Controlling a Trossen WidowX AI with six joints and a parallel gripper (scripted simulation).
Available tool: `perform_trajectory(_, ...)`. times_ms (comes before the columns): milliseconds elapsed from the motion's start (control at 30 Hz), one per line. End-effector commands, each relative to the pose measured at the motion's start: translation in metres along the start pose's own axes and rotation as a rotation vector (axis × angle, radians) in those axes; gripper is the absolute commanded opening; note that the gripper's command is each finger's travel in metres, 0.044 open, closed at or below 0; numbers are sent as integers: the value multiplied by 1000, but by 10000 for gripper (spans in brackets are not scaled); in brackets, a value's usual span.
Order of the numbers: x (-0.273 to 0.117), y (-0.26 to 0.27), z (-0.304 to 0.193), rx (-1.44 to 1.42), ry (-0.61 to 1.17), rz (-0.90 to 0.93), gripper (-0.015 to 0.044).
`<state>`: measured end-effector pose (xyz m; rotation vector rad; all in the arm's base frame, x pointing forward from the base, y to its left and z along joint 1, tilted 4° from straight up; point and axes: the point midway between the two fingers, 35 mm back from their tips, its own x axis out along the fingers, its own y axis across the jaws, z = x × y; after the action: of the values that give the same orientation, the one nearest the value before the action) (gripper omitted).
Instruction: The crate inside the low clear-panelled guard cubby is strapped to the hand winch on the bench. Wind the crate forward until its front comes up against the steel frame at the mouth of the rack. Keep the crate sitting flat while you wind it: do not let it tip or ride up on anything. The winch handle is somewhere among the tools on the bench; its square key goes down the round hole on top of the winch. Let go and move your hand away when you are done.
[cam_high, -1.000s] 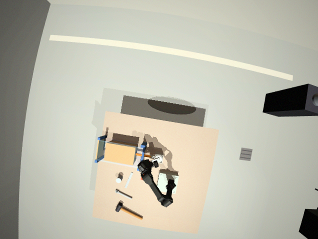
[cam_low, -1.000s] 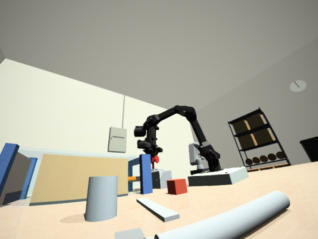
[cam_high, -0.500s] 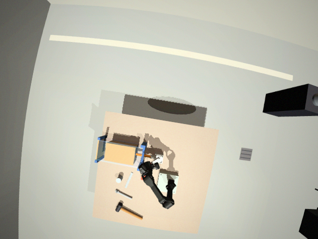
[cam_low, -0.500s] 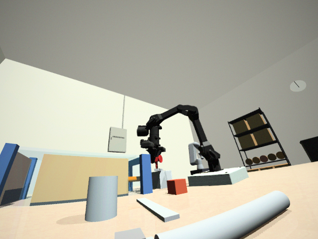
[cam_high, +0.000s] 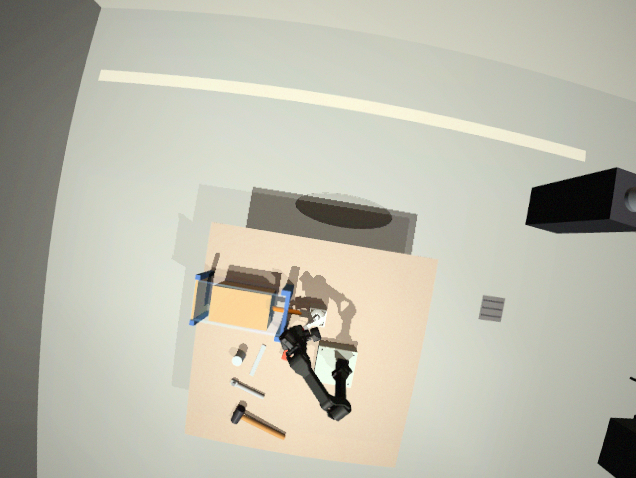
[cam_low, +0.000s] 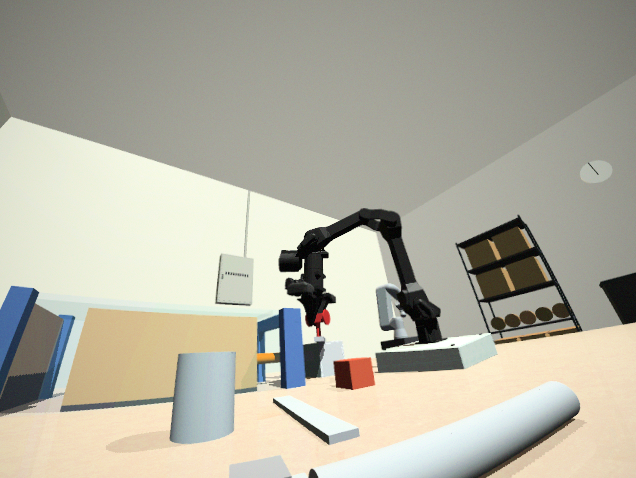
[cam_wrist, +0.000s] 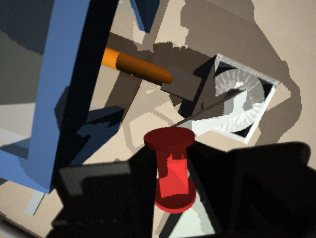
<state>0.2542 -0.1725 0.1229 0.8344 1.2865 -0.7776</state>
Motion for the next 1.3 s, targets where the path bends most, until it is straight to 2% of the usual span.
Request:
perform_trajectory(0, 12, -6, -22, 1, 77, -16, 0)
perform_trajectory(1267, 9, -36, -53, 1, 80, -18, 0)
